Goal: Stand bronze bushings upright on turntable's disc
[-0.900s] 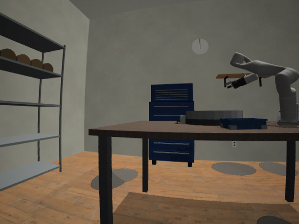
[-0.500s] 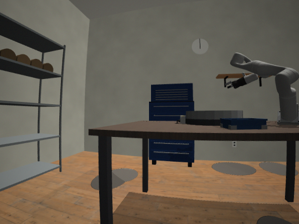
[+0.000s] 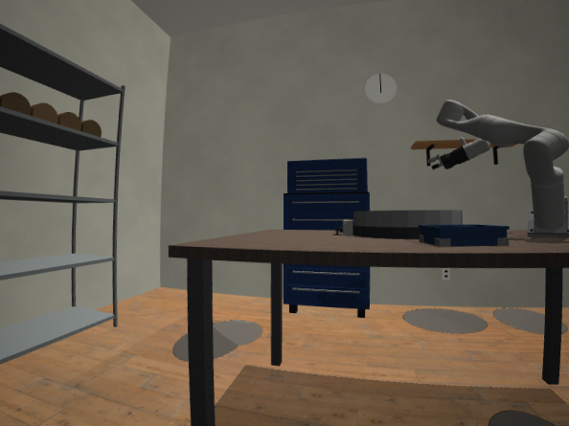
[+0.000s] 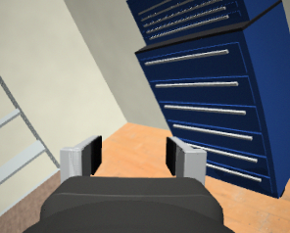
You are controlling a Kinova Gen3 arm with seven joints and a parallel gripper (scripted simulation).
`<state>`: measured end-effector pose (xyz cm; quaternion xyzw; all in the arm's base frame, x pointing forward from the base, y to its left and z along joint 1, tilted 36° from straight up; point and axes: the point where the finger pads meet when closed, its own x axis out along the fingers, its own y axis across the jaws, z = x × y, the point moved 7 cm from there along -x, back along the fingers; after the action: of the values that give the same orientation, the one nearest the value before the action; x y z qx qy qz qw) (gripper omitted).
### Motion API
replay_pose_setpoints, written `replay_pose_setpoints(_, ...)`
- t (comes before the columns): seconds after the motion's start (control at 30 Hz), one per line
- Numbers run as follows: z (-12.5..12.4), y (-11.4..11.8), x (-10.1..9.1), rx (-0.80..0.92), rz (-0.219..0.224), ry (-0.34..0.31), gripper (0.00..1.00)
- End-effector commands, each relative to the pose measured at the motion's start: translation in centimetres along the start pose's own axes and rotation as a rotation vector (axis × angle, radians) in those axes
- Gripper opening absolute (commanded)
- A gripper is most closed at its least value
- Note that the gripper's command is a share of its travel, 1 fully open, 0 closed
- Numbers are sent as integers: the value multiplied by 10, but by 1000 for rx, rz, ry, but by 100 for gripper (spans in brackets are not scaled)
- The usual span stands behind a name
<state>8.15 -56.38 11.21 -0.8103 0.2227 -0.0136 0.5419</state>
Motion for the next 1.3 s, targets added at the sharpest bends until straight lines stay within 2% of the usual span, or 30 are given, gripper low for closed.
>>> replay_pose_setpoints(0.0,7,-12,11,22,6,-53,100)
replay_pose_setpoints(0.13,25,-33,26,65,21,-157,100)
replay_pose_setpoints(0.2,25,-33,26,65,21,-157,100)
replay_pose_setpoints(0.23,30,-40,31,78,30,-189,100)
replay_pose_setpoints(0.33,50,-61,44,123,64,-293,100)
replay_pose_setpoints(0.5,76,-88,56,179,124,-419,100)
replay_pose_setpoints(0.67,104,-116,62,238,204,-540,100)
replay_pose_setpoints(0.7,109,-123,63,248,221,-561,100)
replay_pose_setpoints(0.77,109,-123,63,248,221,-561,100)
replay_pose_setpoints(0.83,128,-141,63,285,284,-630,100)
replay_pose_setpoints(0.93,144,-159,62,318,348,-686,100)
replay_pose_setpoints(1.27,197,-220,40,419,584,-821,100)
